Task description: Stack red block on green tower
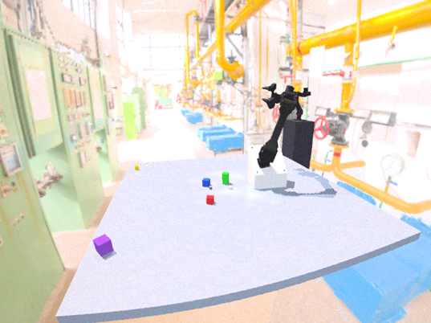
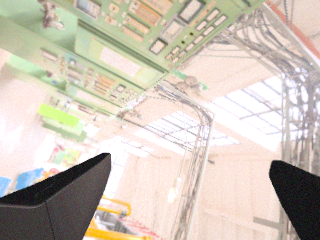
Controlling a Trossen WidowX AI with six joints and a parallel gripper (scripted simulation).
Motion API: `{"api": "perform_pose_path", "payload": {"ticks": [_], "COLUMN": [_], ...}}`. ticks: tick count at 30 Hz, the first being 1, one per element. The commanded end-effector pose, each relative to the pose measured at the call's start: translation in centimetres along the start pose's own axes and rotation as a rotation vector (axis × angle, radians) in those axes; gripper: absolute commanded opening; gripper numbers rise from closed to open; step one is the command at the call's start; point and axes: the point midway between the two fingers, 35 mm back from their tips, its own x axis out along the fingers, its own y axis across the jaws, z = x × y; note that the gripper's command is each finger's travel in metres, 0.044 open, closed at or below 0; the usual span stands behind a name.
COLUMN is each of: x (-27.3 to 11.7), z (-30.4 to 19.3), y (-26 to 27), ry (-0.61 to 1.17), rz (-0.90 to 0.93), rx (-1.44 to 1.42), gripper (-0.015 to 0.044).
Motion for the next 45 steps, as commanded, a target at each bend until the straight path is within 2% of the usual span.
{"api": "perform_pose_path", "payload": {"ticks": [1,12,24,34,45], "x": [2.5,11.8,17.7,19.4,17.2], "z": [2.2,12.8,26.9,39.4,52.7], "y": [-0.2,-4.2,-7.8,-9.4,-10.1], "ry": [-0.039,-0.25,-0.426,-0.497,-0.478], "rz": [0.041,0.178,0.424,0.696,1.036], "rx": [0.123,0.455,0.765,0.977,1.147], "gripper": [0.044,0.044,0.044,0.044,0.044]}}
